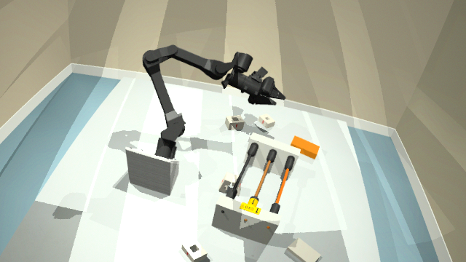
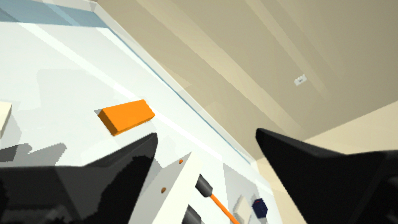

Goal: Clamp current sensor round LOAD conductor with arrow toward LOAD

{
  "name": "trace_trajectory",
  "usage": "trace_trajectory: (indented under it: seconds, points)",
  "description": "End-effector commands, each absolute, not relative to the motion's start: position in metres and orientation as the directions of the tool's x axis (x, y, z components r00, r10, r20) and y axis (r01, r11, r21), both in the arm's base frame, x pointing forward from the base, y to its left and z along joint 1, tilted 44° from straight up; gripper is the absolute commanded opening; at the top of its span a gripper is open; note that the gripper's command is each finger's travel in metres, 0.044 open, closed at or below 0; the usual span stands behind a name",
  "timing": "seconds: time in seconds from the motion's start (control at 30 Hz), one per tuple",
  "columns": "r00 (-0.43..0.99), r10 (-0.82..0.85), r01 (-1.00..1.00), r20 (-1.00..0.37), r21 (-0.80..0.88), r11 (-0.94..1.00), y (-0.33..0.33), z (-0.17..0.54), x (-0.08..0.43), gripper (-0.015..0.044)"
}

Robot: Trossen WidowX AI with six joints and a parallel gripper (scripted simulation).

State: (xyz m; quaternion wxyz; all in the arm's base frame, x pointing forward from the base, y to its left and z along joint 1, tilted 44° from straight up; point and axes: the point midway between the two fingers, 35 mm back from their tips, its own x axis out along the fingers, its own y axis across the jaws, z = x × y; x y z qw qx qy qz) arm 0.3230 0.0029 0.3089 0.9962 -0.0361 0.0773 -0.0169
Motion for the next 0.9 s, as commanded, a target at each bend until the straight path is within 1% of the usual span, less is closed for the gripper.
trace_trajectory:
  seconds: [0.0,0.3,0.33,0.43,0.6,0.73,0.87]
  points:
    - [0.999,0.0,0.0,0.05,0.0,1.0,0.0,0.323,0.316,0.044]
    - [0.999,-0.003,0.003,0.039,-0.002,1.0,-0.001,0.321,0.317,0.044]
    - [1.0,-0.011,0.011,0.007,-0.009,1.0,-0.006,0.315,0.322,0.044]
    - [0.983,-0.054,0.05,-0.174,-0.031,0.998,-0.035,0.277,0.342,0.044]
    - [0.878,-0.097,0.108,-0.469,-0.004,0.994,-0.092,0.209,0.355,0.044]
    - [0.752,-0.081,0.166,-0.654,0.068,0.984,-0.137,0.156,0.345,0.044]
    - [0.622,-0.009,0.243,-0.783,0.182,0.953,-0.176,0.108,0.322,0.044]
